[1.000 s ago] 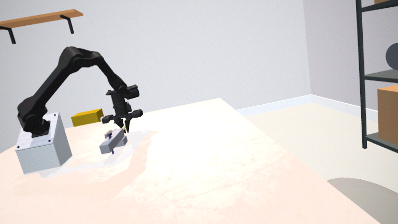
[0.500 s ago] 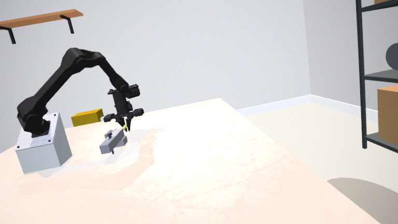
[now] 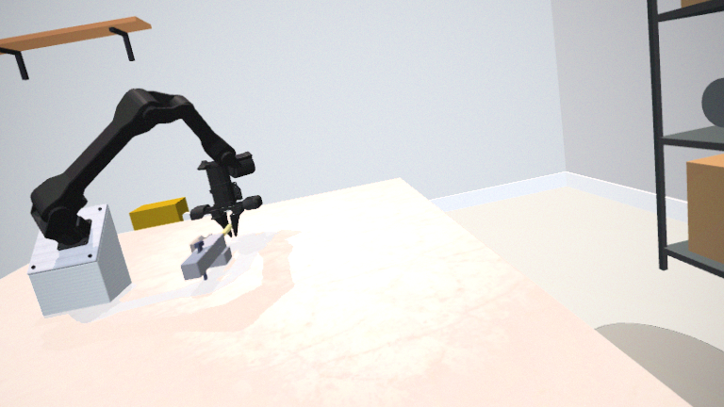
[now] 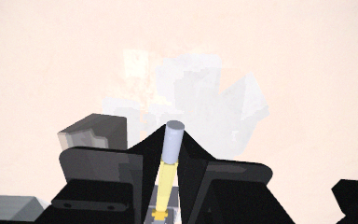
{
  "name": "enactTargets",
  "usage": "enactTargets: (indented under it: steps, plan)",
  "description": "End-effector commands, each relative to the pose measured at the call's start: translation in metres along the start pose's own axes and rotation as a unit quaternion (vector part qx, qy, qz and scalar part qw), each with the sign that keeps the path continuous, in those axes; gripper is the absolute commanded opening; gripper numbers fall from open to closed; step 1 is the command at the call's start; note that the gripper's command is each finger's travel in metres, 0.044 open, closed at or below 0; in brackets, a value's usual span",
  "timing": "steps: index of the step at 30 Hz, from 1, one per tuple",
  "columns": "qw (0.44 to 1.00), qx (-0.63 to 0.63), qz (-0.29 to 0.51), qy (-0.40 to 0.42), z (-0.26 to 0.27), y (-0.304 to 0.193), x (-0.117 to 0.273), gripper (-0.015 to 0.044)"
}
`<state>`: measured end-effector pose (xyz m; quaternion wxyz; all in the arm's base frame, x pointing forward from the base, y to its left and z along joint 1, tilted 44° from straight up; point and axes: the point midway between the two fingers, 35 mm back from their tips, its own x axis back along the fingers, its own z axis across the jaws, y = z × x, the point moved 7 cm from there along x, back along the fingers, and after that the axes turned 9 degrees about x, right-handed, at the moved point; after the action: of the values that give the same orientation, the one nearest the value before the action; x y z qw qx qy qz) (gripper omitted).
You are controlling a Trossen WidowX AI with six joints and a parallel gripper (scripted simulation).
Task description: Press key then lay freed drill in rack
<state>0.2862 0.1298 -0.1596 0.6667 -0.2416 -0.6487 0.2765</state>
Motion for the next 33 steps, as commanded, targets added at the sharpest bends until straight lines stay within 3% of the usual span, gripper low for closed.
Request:
enactTargets:
  steps: [1,33]
  plan:
    - [1.000,-0.002,-0.002,0.000,0.000,0.000,0.003,0.0000]
    - [1.000,-0.002,-0.002,0.000,0.003,0.001,0.014,0.0000]
